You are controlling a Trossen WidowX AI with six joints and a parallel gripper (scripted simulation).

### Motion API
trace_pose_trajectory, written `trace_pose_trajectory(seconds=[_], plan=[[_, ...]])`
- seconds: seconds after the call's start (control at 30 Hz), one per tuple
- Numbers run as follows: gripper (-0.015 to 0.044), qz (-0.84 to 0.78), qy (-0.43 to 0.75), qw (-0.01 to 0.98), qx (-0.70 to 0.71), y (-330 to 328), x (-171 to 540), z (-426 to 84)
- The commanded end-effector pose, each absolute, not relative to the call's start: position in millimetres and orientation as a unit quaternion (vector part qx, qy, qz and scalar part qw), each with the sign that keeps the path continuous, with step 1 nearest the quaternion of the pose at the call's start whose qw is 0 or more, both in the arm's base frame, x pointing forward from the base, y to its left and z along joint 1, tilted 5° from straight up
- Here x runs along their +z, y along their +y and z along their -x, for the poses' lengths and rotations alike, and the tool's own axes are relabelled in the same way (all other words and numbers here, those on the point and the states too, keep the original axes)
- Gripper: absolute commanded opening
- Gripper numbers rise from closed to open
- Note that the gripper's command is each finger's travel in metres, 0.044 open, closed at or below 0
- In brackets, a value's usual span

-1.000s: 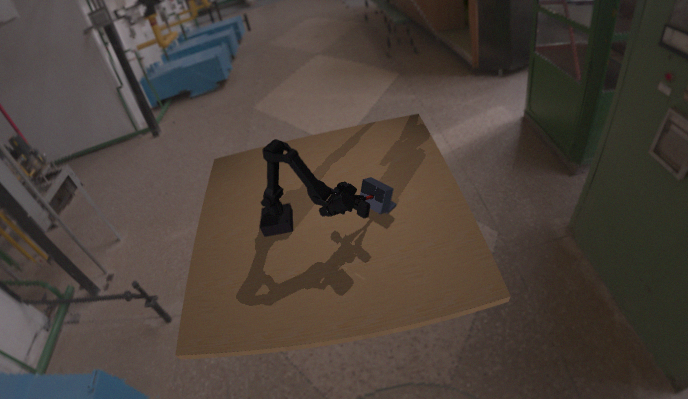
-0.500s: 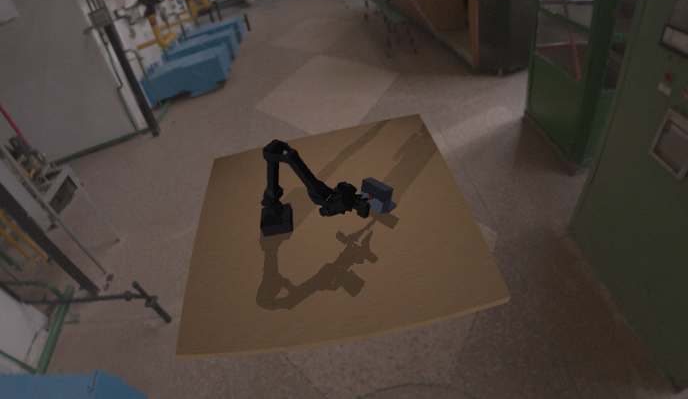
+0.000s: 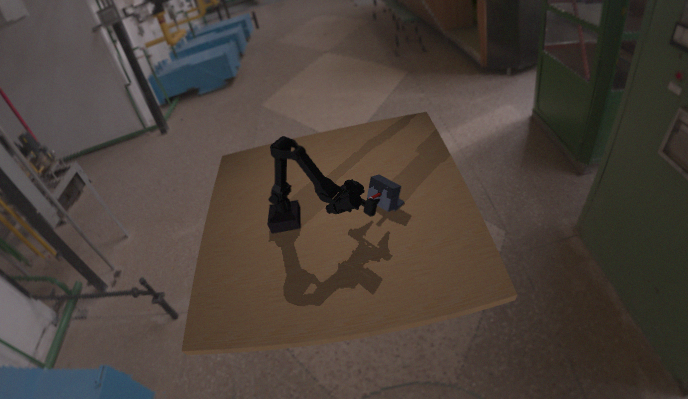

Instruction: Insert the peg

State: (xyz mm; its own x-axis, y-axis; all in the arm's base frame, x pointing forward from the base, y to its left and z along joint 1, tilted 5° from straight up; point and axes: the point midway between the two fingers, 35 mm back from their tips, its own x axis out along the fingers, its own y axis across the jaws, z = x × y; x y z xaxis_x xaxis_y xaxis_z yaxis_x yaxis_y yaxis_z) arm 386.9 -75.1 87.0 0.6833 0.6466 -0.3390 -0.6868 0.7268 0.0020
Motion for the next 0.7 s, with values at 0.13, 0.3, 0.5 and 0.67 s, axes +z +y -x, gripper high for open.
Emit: trace_pose_trajectory(seconds=[0.13,0.3,0.5,0.67], plan=[[0.0440,0.065,0.160,0.915,0.365,-82,90,-381],[0.0440,0.065,0.162,0.915,0.365,-87,91,-377],[0.0440,0.065,0.163,0.914,0.365,-92,92,-372],[0.0440,0.065,0.164,0.914,0.365,-96,94,-368]])
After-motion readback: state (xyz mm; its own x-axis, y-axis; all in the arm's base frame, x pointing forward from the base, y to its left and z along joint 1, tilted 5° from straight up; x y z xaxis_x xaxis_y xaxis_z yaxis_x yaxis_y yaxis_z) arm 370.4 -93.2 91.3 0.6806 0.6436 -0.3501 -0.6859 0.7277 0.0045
